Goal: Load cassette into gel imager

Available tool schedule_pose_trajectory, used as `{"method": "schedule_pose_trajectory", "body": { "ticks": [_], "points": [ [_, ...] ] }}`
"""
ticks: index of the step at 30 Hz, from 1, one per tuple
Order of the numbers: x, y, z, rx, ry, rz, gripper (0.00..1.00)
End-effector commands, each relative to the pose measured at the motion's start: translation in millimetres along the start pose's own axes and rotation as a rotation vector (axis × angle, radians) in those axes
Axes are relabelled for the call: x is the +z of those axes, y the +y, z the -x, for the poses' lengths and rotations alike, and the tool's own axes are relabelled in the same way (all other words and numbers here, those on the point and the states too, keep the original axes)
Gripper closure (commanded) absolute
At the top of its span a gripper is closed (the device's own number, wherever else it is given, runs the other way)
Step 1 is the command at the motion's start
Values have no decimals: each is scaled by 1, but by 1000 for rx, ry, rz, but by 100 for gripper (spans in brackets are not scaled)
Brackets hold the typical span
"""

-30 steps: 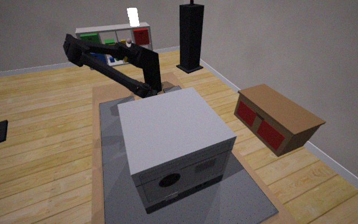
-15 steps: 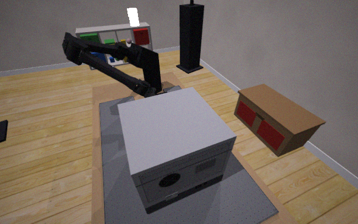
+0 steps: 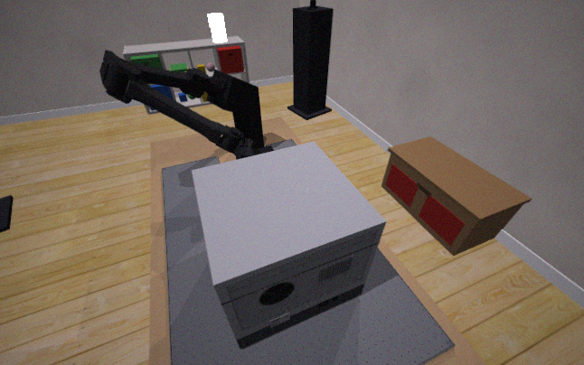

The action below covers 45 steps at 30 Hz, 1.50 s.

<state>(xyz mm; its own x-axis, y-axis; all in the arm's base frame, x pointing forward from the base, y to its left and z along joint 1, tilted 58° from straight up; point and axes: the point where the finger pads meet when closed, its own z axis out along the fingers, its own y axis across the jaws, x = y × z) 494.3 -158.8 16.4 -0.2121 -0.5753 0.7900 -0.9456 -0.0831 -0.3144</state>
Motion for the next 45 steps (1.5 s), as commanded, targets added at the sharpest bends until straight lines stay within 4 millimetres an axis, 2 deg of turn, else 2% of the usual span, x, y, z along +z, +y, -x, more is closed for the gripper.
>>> {"method": "schedule_pose_trajectory", "body": {
  "ticks": [1,45],
  "points": [
    [-19,-11,-2,38,-1,-48,8],
    [-43,34,-1,36,-2,-45,8]
  ]
}}
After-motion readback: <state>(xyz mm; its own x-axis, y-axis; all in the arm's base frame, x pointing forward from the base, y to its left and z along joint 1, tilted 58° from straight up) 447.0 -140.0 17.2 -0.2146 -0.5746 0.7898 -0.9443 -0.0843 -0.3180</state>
